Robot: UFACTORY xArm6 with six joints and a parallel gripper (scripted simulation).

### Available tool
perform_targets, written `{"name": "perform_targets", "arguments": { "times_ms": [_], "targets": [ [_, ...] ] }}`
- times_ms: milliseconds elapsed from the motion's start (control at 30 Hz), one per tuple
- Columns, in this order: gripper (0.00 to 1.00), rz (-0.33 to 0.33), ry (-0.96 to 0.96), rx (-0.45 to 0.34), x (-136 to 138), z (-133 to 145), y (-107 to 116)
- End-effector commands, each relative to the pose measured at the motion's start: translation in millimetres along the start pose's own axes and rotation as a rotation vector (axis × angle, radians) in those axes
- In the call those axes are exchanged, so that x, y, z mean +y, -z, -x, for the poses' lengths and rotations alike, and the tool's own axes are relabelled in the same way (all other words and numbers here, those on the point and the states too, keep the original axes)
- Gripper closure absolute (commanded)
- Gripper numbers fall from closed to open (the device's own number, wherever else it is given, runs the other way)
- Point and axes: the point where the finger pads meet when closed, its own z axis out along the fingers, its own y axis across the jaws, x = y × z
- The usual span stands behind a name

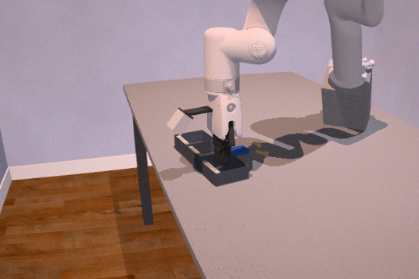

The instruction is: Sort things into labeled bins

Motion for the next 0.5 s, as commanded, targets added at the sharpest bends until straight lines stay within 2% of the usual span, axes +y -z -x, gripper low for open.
{"name": "perform_targets", "arguments": {
  "times_ms": [0,267,467],
  "targets": [
    [0.93,0.0,0.0,0.002,-0.3,-1.0,5.0],
    [0.93,0.0,0.0,0.002,-0.4,-1.1,15.7],
    [0.93,0.0,0.0,0.002,-0.4,-1.1,35.7]
  ]
}}
